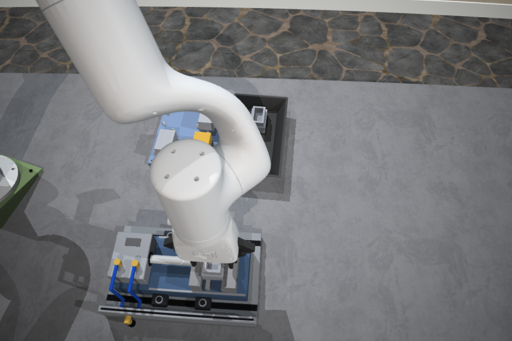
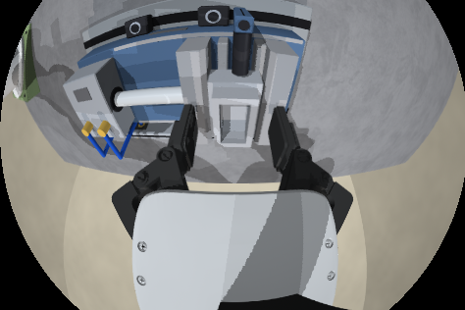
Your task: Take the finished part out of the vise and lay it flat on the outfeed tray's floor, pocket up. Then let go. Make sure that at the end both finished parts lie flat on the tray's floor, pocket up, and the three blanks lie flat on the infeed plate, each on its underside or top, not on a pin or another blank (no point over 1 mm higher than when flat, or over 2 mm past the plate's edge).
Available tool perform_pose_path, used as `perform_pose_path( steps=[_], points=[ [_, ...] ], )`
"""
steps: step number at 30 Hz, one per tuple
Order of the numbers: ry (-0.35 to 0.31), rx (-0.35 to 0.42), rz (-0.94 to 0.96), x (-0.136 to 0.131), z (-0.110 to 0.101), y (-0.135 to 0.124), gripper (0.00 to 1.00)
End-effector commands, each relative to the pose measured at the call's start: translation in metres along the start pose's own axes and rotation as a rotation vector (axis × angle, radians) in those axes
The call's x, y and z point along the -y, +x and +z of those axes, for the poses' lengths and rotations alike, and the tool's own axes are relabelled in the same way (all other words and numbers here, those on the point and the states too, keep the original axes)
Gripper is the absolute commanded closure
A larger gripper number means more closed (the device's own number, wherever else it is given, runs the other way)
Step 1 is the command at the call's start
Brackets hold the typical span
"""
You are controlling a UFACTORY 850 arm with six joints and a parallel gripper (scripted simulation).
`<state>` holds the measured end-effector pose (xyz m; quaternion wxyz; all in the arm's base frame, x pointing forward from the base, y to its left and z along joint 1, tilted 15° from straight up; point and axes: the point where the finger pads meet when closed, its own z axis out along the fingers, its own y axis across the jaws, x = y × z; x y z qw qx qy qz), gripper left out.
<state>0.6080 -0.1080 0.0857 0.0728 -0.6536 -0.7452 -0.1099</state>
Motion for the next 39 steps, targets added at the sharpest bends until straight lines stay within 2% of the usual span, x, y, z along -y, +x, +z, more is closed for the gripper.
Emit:
perform_pose_path(
  steps=[1, 12, 13, 39],
  points=[
    [-0.002, 0.001, 0.0, -0.0009, -0.001, -0.0003, 0.31],
    [-0.002, 0.001, 0.0, -0.0009, -0.001, -0.0003, 0.31],
    [-0.002, 0.001, 0.0, -0.0009, -0.001, -0.0003, 1.0],
    [-0.002, 0.001, 0.0, -0.0009, -0.001, -0.0003, 1.0]
  ],
)
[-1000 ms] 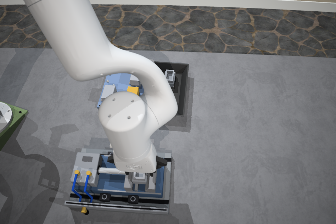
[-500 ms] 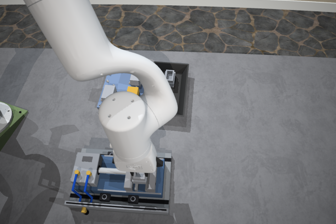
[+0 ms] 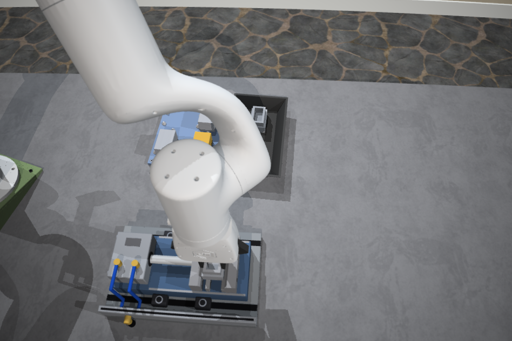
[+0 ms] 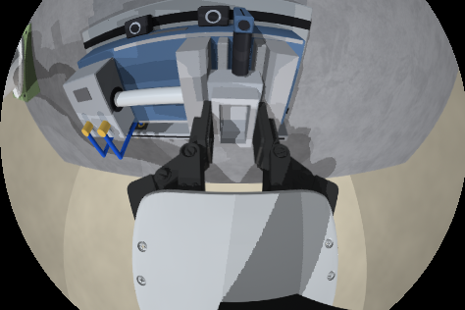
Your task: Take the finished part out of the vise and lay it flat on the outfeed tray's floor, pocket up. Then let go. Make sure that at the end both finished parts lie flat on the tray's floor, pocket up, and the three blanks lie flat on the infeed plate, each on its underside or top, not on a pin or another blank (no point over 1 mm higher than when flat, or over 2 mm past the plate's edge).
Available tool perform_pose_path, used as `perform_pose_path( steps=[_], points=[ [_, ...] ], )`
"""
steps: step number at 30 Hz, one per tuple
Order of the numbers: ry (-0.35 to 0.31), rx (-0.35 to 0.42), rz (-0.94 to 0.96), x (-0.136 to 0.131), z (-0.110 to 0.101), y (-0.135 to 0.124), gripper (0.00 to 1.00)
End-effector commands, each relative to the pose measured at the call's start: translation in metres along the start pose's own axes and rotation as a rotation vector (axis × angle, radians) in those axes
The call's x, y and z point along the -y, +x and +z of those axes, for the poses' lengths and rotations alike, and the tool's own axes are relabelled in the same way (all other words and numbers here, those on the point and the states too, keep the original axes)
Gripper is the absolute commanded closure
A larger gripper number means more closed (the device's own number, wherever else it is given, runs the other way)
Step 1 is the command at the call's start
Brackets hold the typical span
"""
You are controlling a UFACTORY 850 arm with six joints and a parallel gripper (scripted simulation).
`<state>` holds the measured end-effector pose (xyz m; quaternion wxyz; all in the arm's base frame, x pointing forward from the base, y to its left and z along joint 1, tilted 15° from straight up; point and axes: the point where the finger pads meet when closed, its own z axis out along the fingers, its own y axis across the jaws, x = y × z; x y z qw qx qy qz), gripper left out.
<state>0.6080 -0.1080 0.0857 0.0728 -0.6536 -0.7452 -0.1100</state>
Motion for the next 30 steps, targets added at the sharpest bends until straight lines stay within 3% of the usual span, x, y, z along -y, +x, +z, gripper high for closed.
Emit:
perform_pose_path(
  steps=[1, 30],
  points=[
    [-0.002, 0.001, 0.0, -0.0008, -0.001, -0.0003, 1.0],
    [-0.002, 0.001, 0.0, -0.0008, -0.0065, -0.0003, 1.0]
  ],
)
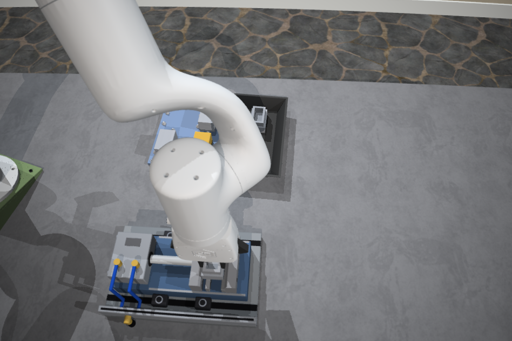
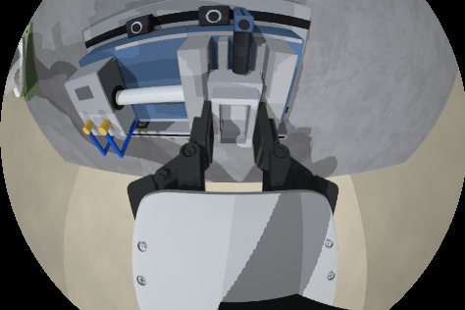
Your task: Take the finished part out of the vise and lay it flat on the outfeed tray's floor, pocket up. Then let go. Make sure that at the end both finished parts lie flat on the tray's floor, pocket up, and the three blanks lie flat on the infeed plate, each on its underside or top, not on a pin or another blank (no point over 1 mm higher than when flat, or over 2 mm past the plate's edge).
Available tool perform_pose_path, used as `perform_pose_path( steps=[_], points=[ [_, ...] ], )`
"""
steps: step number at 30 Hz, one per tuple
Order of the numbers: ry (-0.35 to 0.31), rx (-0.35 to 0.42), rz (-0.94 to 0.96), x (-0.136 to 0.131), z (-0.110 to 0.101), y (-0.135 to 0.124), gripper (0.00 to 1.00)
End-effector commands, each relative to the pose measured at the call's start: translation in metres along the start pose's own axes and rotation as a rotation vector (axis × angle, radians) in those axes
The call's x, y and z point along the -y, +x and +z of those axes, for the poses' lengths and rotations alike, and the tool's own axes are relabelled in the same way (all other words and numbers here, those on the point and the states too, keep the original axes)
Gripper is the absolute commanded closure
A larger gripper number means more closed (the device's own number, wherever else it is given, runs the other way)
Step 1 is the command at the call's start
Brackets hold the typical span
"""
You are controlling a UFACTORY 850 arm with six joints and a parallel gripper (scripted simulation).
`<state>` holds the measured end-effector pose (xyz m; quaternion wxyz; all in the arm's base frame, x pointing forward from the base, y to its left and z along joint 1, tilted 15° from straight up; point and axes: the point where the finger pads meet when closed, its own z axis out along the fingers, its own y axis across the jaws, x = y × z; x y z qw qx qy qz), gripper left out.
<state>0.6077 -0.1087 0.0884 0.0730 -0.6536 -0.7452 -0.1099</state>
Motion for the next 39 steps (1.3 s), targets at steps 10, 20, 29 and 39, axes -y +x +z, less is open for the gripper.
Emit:
perform_pose_path(
  steps=[10, 20, 29, 39],
  points=[
    [-0.002, 0.001, 0.0, -0.001, -0.016, 0.0, 1.0],
    [-0.002, 0.001, 0.0, -0.001, -0.035, 0.0, 1.0],
    [-0.002, 0.001, 0.0, -0.001, -0.042, 0.0, 1.0],
    [-0.002, 0.001, 0.0, -0.001, -0.044, 0.001, 1.0]
  ],
)
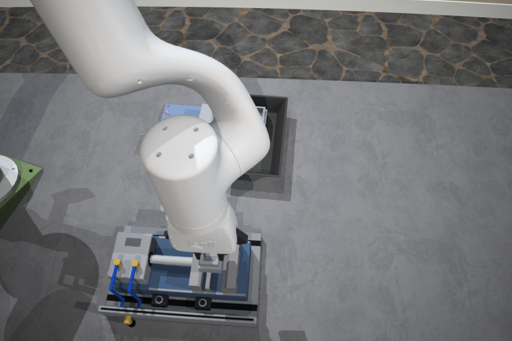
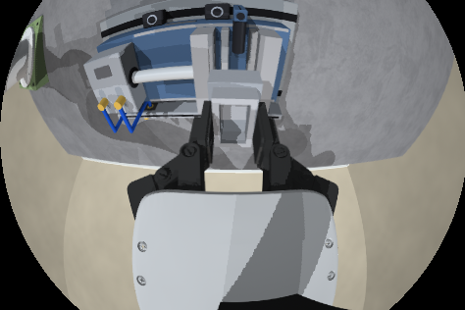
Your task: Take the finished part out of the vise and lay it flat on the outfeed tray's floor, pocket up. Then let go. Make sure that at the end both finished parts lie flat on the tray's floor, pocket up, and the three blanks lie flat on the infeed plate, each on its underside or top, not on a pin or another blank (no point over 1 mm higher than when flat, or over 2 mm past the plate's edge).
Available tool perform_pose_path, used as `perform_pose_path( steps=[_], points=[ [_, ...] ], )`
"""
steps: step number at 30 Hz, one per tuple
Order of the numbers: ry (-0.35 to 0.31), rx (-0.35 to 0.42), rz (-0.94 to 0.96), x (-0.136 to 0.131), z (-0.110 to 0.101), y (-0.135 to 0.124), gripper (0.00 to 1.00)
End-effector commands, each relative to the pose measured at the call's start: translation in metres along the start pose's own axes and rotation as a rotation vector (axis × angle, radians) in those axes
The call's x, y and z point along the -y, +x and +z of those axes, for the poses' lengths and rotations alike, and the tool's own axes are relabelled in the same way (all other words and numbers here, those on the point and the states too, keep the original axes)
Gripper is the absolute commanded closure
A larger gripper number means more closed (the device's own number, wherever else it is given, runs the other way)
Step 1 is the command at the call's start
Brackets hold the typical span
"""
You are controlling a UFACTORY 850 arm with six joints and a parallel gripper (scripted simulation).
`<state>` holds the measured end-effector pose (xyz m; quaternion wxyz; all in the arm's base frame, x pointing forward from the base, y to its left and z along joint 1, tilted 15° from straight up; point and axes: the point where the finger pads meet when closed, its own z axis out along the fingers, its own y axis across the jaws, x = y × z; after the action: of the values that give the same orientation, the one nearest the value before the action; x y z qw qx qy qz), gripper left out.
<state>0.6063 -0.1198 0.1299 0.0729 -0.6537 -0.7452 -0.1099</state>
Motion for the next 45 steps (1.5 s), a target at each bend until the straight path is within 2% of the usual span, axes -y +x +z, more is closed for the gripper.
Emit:
perform_pose_path(
  steps=[1, 5, 17, 19, 21, 33, 38, 45],
  points=[
    [-0.002, 0.001, 0.0, -0.001, -0.001, 0.001, 1.0],
    [-0.002, 0.002, 0.003, -0.007, -0.001, 0.014, 1.0],
    [0.0, 0.008, 0.026, -0.043, -0.001, 0.132, 1.0],
    [0.0, 0.008, 0.026, -0.043, -0.001, 0.132, 1.0],
    [-0.001, 0.008, 0.032, -0.048, -0.001, 0.165, 1.0],
    [-0.002, 0.002, 0.053, -0.055, -0.001, 0.277, 1.0],
    [-0.002, 0.001, 0.055, -0.054, -0.001, 0.289, 1.0],
    [-0.002, 0.001, 0.056, -0.054, -0.001, 0.29, 1.0]
  ],
)
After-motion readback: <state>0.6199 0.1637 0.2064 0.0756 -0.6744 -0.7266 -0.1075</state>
